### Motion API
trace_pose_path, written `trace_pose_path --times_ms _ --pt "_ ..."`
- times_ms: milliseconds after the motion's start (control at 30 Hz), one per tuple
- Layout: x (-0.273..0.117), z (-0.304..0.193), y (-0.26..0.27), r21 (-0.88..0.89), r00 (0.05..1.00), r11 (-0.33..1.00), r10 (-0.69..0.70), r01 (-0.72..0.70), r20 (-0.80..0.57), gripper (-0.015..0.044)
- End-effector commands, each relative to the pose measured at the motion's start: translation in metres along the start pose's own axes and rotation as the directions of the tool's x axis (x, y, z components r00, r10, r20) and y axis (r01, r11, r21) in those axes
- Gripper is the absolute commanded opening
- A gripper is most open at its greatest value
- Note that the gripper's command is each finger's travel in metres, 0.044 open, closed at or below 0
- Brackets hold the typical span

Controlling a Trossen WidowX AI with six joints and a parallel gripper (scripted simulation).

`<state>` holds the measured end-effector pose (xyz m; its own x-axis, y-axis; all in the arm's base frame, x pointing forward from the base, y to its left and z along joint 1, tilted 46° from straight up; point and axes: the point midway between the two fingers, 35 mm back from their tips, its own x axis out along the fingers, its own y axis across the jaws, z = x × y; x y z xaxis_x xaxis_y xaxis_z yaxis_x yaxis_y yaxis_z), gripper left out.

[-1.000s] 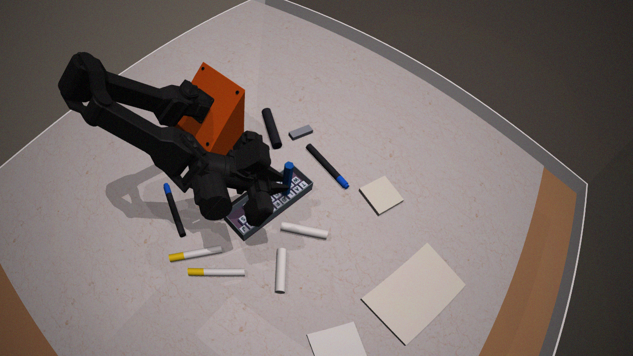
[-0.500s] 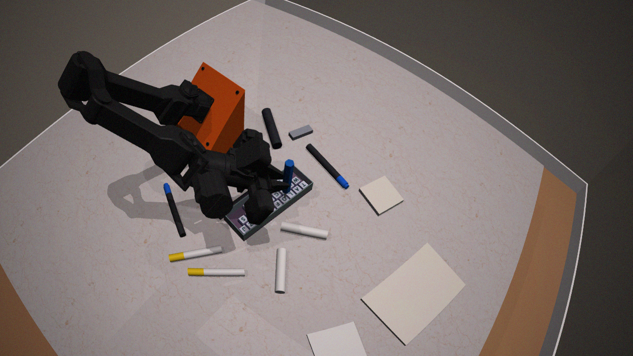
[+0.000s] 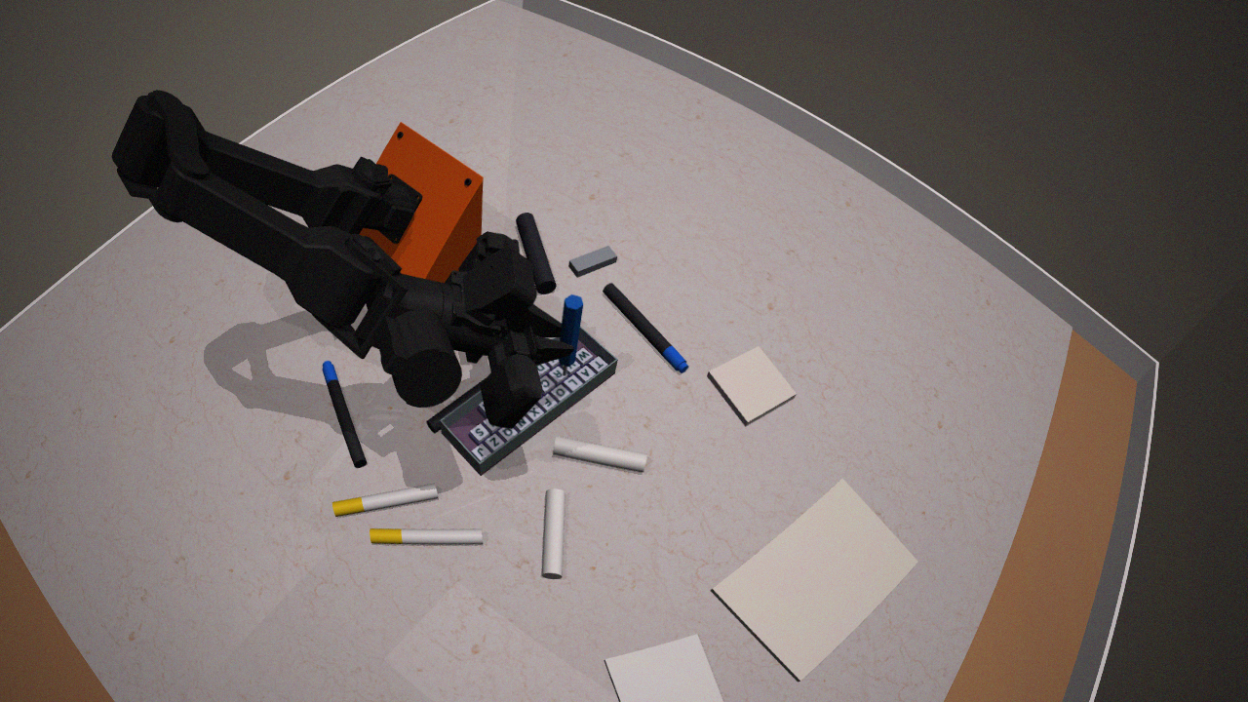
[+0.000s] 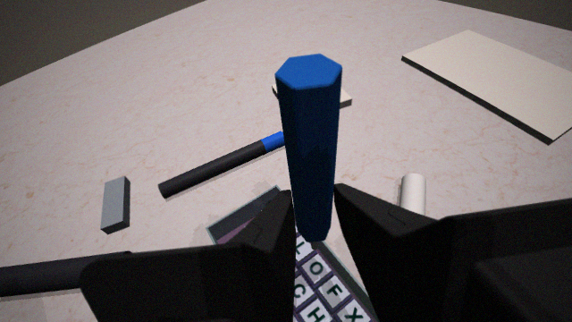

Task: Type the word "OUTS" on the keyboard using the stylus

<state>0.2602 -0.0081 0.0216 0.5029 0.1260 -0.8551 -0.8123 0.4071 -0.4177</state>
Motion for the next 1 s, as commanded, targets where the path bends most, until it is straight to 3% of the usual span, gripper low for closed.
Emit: trace_pose_path --times_ms 0,33,667,967 --pt "0.0 0.0 0.0 -0.003 1.0 1.0 0.0 0.0 0.002 0.0025" --pt "-0.001 -0.001 -0.001 -0.003 1.0 1.0 0.0 0.0 0.001 0.0" --pt "-0.07 -0.035 -0.023 -0.001 1.0 1.0 -0.004 0.004 -0.007 0.0" --pt "-0.067 -0.046 -0.023 -0.001 1.0 1.0 -0.005 0.005 -0.007 0.0"
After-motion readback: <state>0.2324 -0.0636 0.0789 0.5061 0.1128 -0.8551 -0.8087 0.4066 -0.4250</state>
